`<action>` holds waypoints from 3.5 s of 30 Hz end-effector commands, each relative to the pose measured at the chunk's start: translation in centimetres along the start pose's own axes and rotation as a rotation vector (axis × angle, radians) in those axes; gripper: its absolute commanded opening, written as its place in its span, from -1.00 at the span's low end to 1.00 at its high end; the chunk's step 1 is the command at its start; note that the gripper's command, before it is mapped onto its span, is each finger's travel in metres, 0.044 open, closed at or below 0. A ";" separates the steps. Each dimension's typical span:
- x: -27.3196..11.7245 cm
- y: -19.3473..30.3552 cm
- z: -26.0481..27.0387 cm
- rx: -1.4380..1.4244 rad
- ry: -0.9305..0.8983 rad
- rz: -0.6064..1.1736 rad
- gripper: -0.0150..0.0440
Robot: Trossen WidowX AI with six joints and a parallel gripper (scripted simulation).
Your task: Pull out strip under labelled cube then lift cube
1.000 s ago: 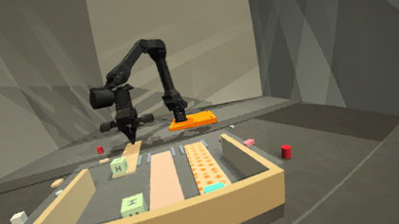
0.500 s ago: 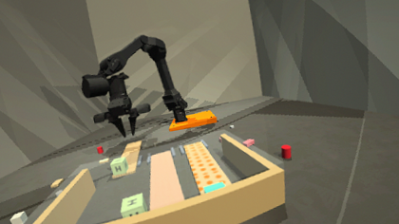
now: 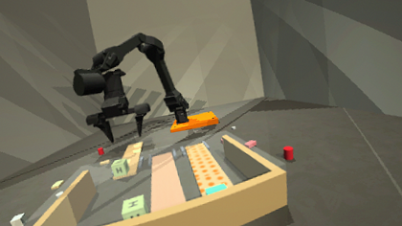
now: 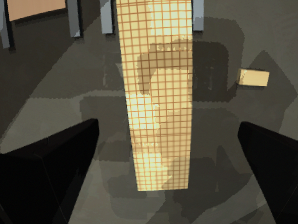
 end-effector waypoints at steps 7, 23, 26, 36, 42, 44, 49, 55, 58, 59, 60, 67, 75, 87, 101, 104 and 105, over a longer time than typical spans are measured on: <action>-0.4 -3.7 -0.3 0.004 0.001 0.005 1.00; -1.2 -9.5 -0.5 0.005 0.001 0.000 1.00; -1.3 -10.6 -0.6 0.005 0.001 -0.001 1.00; -1.2 -13.2 -0.7 0.005 0.001 -0.003 0.82; -0.3 -13.3 -0.7 0.005 0.001 -0.003 0.36; 0.1 -13.3 -0.7 0.005 0.001 -0.003 0.36; 0.9 -13.3 -0.7 0.005 0.001 -0.003 0.36; 1.9 -13.4 -0.7 0.005 0.001 -0.003 0.36; 2.3 -13.4 -0.7 0.005 0.001 -0.003 0.36; 2.5 -13.4 -0.7 0.005 0.001 -0.003 0.36; 2.7 -13.4 -0.7 0.005 0.001 -0.003 0.36; 3.8 -13.3 -0.7 0.005 0.001 -0.003 0.36; 4.2 -13.3 -0.7 0.005 0.001 -0.003 0.36; 4.0 -13.4 -0.6 0.003 -0.003 -0.008 -0.16; 1.3 -10.5 1.2 0.004 -0.002 -0.003 -0.49; 0.6 -9.6 1.9 0.004 -0.002 -0.001 -0.49; 0.4 -9.2 2.1 0.004 -0.002 0.000 -0.49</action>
Point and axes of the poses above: the point midway between the two fingers, 35 mm back from their tips, its own x axis out along the fingers, its own z axis across the jaws, y = z × x, the point moved 7 cm from there along -x, back along the fingers, and after that the axes turned 7 degrees about -x, right-handed, at the moved point
